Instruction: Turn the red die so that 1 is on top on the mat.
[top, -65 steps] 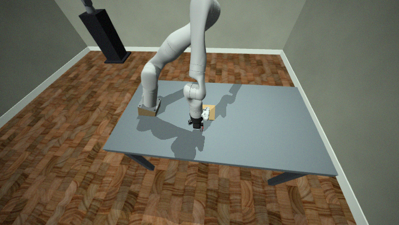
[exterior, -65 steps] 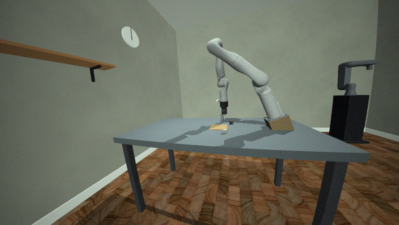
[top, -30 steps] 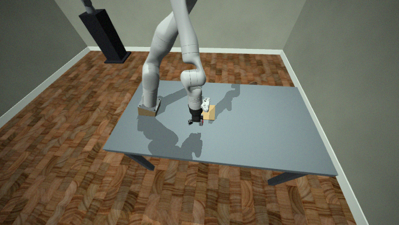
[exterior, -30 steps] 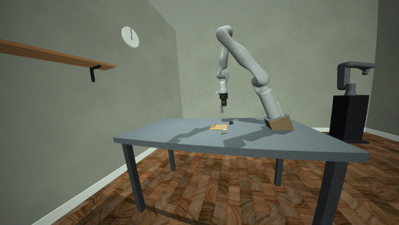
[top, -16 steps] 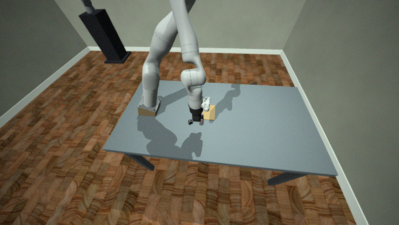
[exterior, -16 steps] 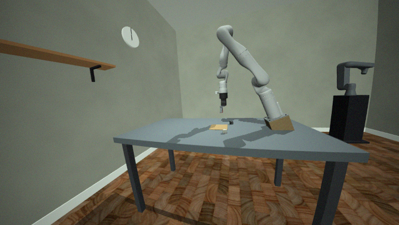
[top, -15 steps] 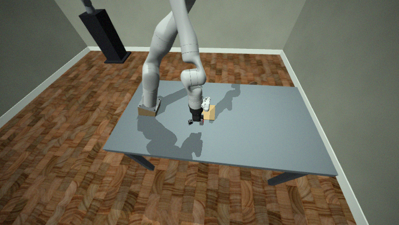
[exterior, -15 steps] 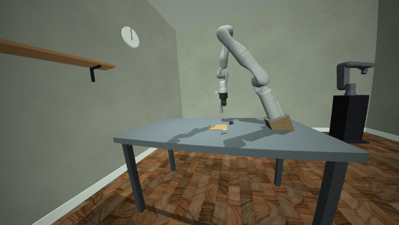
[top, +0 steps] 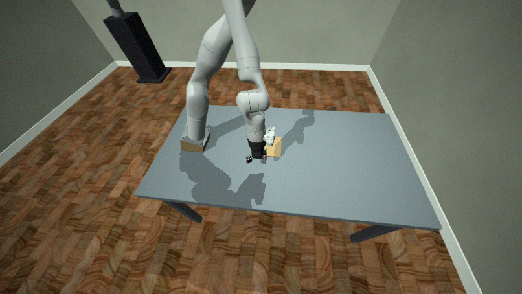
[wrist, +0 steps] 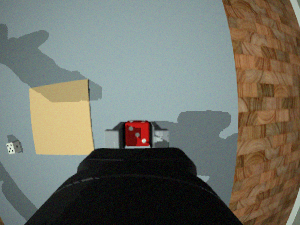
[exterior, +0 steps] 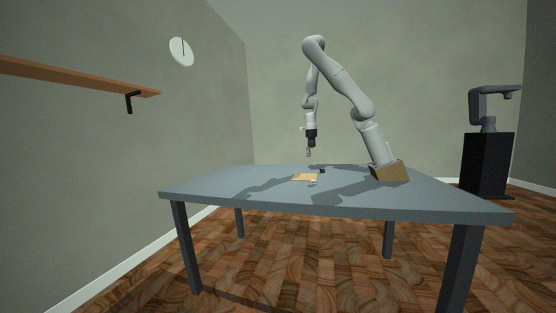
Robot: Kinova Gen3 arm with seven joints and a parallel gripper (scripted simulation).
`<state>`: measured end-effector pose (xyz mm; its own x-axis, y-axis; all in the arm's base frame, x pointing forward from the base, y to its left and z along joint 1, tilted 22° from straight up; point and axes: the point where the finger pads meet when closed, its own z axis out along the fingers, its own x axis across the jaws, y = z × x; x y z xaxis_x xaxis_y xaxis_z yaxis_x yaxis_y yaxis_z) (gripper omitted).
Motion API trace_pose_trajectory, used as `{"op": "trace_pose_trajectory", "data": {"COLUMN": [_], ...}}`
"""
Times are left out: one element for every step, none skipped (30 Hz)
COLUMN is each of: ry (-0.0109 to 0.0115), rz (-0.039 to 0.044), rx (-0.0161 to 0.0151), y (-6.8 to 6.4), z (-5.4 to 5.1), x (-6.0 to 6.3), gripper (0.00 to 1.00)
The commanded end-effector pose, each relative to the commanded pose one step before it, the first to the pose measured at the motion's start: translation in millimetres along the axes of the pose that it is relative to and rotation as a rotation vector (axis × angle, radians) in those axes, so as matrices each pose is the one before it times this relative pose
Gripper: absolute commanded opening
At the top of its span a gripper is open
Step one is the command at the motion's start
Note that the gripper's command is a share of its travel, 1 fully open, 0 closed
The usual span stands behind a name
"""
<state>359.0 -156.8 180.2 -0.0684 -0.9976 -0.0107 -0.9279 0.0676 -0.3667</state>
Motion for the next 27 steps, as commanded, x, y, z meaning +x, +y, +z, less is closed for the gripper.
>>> {"op": "trace_pose_trajectory", "data": {"ry": [-0.00239,-0.0004,-0.00043,-0.00045,-0.00047,-0.00048,-0.00049,-0.0005,-0.00049,-0.00049,-0.00047,0.0,0.0,-0.00045,-0.00042,-0.00038,-0.00033,-0.00028,-0.00022,-0.00016,-0.00009,-0.00001,0.00007,0.00015,0.00024,0.00033,0.00042], "rz": [0.02027,0.00759,0.00837,0.00917,0.00998,0.01081,0.01165,0.01249,0.01335,0.0142,0.01505,0.0,0.0,0.0159,0.01675,0.01759,0.01842,0.01924,0.02005,0.02084,0.02162,0.02238,0.02312,0.02383,0.02453,0.0252,0.02584], "rx": [-0.00214,-0.0009,-0.00099,-0.00109,-0.00118,-0.00127,-0.00136,-0.00146,-0.00154,-0.00163,-0.00171,0.0,0.0,-0.00179,-0.00187,-0.00194,-0.002,-0.00205,-0.0021,-0.00214,-0.00217,-0.00218,-0.00219,-0.00219,-0.00217,-0.00214,-0.0021], "y": [-1.19,-0.02,-0.02,-0.02,-0.02,-0.01,0.0,0.0,0.01,0.03,0.04,0.0,0.0,0.06,0.07,0.09,0.12,0.14,0.17,0.2,0.24,0.28,0.32,0.36,0.4,0.45,0.5], "z": [-0.35,0.25,0.28,0.3,0.33,0.35,0.37,0.4,0.42,0.44,0.46,0.0,0.0,0.48,0.5,0.52,0.53,0.55,0.56,0.57,0.58,0.59,0.59,0.6,0.6,0.59,0.59], "x": [-1.02,-0.39,-0.43,-0.47,-0.51,-0.56,-0.6,-0.64,-0.69,-0.73,-0.77,0.0,0.0,-0.82,-0.86,-0.9,-0.94,-0.99,-1.03,-1.07,-1.11,-1.14,-1.18,-1.21,-1.25,-1.28,-1.31], "gripper": [0.49,0.49,0.49,0.49,0.49,0.49,0.49,0.49,0.49,0.49,0.49,0.49,0.49,0.49,0.49,0.49,0.49,0.49,0.49,0.49,0.49,0.49,0.49,0.49,0.49,0.49,0.49]}}
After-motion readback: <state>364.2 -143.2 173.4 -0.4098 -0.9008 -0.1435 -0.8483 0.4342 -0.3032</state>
